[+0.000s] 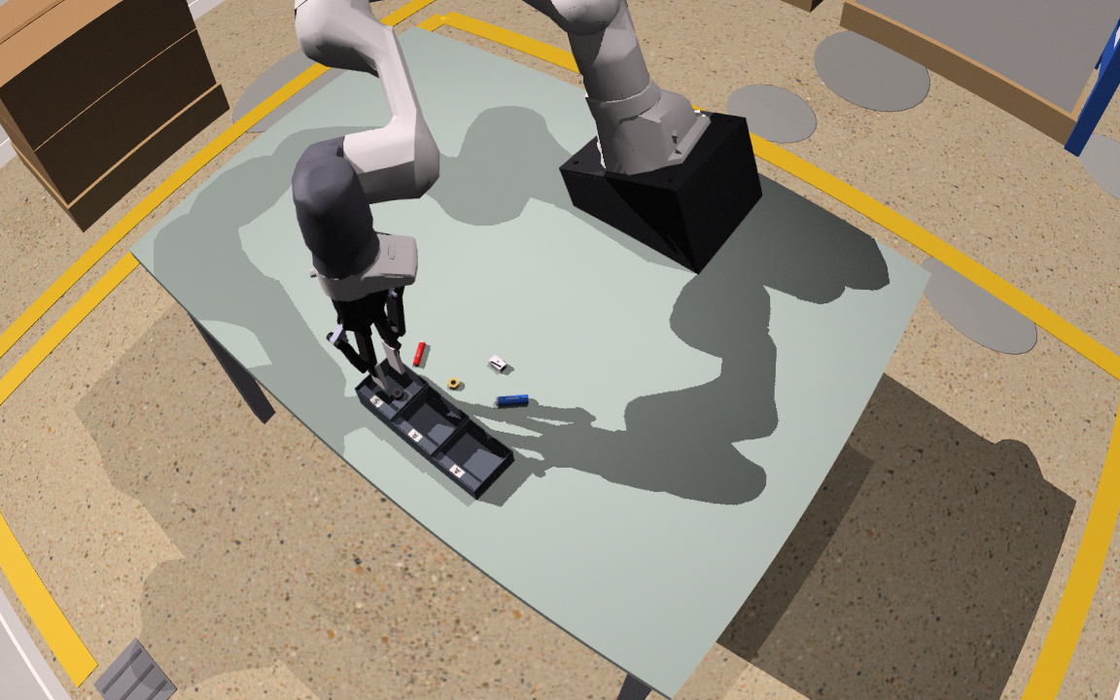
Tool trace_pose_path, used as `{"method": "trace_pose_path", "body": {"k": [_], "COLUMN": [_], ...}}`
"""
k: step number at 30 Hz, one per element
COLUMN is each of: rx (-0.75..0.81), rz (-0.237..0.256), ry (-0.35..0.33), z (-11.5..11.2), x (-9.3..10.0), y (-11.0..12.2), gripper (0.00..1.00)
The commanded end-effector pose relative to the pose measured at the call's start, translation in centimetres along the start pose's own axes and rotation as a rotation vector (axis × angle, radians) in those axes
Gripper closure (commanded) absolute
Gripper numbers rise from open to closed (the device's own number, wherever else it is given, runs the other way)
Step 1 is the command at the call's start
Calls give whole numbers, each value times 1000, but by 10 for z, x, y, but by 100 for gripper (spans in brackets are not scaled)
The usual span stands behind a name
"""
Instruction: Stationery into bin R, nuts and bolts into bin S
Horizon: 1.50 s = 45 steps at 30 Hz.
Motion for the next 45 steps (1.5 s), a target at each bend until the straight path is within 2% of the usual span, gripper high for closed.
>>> {"method": "trace_pose_path", "body": {"k": [1, 39, 41, 43, 45], "rx": [6, 6, -94, -94, -180], "rz": [3, 3, 4, 4, 4], "ry": [1, 1, 1, 1, 0], "z": [0, 0, 11, 11, 23], "x": [0, 0, 1, 1, 1], "y": [-1, -4, -15, -15, -27], "gripper": [81, 81, 81, 81, 81]}}
Point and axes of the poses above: the point where the finger pads meet when closed, its own x axis back along the fingers, its own y axis across the jaws, z = x × y, the point moved 7 cm from there along x, back along the fingers, and after that the axes turned 9 degrees about x, right-handed, at the moved point
